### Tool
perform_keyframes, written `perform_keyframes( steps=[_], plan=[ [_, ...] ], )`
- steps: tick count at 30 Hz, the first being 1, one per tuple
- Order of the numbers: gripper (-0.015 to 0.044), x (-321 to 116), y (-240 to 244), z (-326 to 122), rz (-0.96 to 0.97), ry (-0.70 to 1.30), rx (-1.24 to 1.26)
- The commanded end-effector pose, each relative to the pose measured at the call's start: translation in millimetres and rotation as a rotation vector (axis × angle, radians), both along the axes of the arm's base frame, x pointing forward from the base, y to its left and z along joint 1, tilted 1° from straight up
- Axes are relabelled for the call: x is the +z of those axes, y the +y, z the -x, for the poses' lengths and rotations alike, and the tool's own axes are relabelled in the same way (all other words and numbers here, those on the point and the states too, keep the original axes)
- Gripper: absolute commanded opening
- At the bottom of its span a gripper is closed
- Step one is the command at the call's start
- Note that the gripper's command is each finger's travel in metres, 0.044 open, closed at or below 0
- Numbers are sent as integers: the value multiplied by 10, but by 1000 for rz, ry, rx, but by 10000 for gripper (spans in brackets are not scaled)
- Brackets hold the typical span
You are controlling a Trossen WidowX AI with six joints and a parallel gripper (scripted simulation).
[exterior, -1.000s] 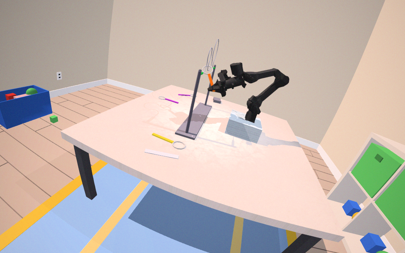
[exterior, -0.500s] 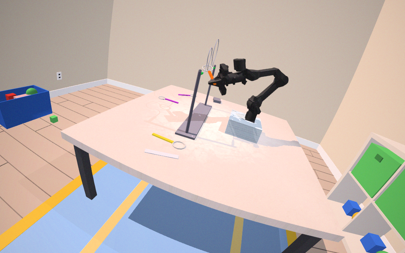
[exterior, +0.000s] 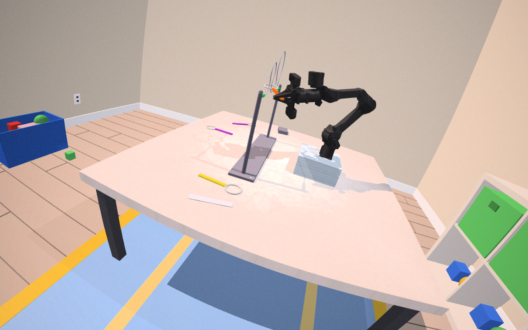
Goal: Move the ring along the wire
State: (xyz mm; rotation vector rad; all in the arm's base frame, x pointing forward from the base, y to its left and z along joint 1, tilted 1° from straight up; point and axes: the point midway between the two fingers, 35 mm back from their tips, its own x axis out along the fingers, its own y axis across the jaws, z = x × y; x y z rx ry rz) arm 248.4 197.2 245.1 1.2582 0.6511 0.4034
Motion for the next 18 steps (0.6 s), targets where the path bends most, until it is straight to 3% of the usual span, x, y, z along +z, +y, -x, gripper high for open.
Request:
perform_keyframes(
  steps=[1, 18],
  plan=[
    [-150, 148, 22, 9, -78, 3, 5],
    [-150, 577, 11, 11, -353, 47, 4]
  ],
)
